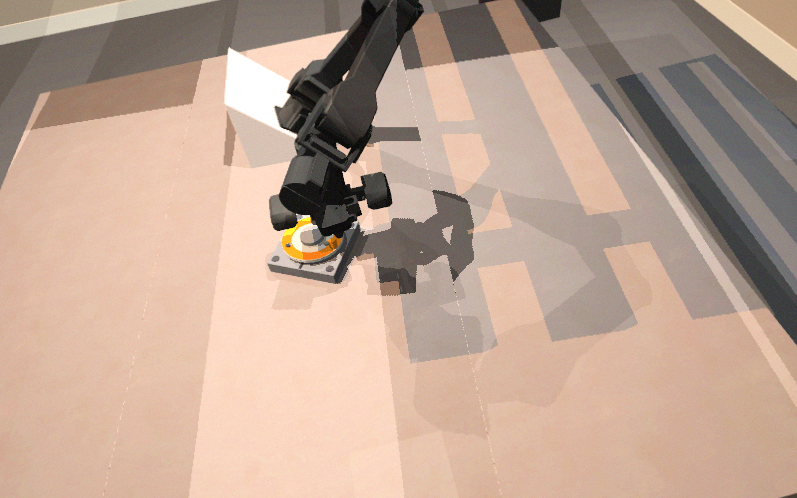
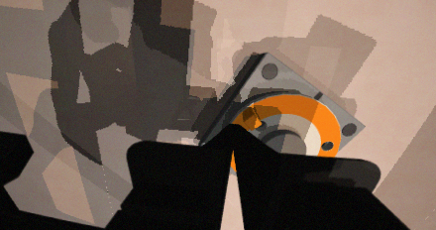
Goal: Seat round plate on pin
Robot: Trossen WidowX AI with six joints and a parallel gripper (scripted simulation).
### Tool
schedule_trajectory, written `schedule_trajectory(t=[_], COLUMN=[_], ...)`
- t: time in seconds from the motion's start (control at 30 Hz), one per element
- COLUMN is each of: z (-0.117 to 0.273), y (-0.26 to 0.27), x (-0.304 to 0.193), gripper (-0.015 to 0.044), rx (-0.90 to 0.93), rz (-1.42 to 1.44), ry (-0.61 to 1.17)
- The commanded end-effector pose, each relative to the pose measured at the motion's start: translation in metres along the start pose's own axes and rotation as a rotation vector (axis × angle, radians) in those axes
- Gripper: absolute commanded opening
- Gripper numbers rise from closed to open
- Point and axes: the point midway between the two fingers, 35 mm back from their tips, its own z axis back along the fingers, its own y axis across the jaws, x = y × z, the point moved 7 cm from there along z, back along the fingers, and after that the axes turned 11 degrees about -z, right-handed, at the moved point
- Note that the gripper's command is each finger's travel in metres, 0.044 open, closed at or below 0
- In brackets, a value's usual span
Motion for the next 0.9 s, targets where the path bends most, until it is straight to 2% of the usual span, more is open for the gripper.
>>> schedule_trajectory(t=[0.0, 0.87], z=[-0.002, -0.003], y=[-0.001, -0.018], x=[0.002, 0.027], gripper=[0.0, 0.0], rx=[0.006, 0.005], rz=[-0.008, -0.007], ry=[0.003, 0.002])
